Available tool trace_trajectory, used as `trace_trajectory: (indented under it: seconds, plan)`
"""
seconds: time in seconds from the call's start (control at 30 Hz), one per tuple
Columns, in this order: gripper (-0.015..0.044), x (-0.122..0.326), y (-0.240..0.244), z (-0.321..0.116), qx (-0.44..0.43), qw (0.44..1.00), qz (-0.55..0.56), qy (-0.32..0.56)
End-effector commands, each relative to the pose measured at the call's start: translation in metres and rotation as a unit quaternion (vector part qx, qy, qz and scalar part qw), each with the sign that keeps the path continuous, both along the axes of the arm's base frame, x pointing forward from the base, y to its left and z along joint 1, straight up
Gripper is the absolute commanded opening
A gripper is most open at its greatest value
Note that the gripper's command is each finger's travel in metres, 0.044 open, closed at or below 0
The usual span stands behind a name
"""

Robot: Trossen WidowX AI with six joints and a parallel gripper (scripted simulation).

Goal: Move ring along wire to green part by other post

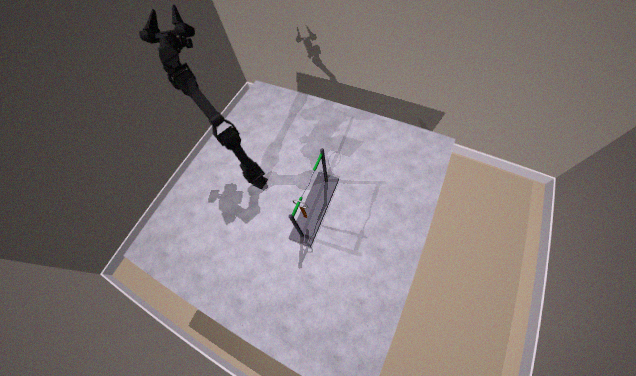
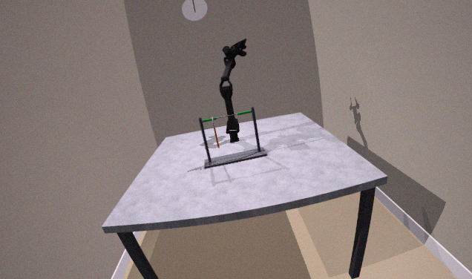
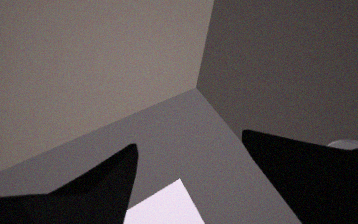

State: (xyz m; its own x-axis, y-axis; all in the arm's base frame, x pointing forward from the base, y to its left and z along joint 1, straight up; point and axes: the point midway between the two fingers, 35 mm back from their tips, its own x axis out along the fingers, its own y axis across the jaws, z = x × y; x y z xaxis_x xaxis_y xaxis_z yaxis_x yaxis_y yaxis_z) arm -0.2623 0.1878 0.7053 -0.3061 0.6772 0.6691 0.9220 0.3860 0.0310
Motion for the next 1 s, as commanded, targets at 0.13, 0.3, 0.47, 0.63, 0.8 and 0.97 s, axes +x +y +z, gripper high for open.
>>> trace_trajectory:
  seconds: [0.13,0.3,0.47,0.63,0.8,0.97]
  plan:
    - [0.0269,0.008,0.016,-0.003,0.010,0.999,-0.042,-0.024]
    - [0.0160,0.030,0.052,-0.012,0.029,0.986,-0.142,-0.083]
    - [0.0160,0.057,0.087,-0.022,0.042,0.960,-0.237,-0.146]
    - [0.0160,0.089,0.118,-0.032,0.049,0.920,-0.328,-0.209]
    - [0.0160,0.127,0.146,-0.044,0.048,0.869,-0.411,-0.271]
    - [0.0160,0.169,0.168,-0.056,0.041,0.807,-0.486,-0.333]
